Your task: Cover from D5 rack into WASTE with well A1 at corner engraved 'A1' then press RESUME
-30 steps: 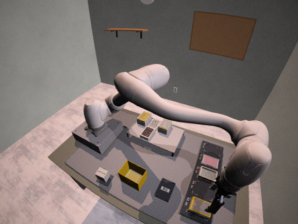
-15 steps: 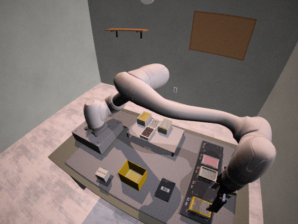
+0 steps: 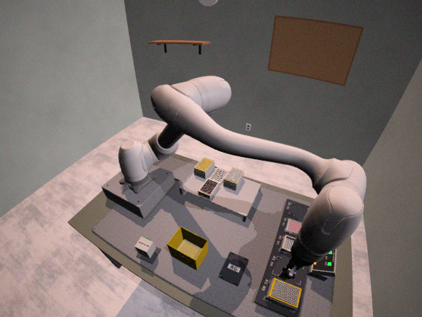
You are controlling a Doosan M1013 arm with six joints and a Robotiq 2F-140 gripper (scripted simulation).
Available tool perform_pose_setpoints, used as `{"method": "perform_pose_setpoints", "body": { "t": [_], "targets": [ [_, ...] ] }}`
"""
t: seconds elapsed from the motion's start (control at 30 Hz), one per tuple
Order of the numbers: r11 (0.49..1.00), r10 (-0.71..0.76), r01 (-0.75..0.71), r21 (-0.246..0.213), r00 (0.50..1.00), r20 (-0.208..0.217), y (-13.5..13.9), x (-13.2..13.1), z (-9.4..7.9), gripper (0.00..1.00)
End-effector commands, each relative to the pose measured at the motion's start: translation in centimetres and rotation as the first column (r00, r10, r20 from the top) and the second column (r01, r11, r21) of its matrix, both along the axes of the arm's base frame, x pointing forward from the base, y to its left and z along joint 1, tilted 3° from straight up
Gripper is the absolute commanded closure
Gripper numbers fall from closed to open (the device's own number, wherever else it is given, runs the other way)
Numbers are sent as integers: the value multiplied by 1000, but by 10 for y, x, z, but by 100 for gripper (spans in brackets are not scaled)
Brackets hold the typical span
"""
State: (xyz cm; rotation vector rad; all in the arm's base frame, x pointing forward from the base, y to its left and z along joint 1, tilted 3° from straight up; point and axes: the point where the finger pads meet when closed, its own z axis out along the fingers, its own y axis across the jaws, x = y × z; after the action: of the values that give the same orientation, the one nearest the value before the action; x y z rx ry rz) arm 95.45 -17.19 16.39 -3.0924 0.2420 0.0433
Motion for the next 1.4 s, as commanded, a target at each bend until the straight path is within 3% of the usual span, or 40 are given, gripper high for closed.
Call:
{"method": "perform_pose_setpoints", "body": {
  "t": [0.0, 0.33, 0.83, 1.37],
  "targets": [
    [997, -73, 73, -2, 997, -3, -2, -18, 0, 100],
    [973, -231, 231, -7, 973, -9, -2, -23, 0, 100],
    [881, -473, 473, -17, 881, -17, -2, -23, 0, 100],
    [702, -712, 712, -30, 702, -22, -9, -97, 0, 100]
  ]
}}
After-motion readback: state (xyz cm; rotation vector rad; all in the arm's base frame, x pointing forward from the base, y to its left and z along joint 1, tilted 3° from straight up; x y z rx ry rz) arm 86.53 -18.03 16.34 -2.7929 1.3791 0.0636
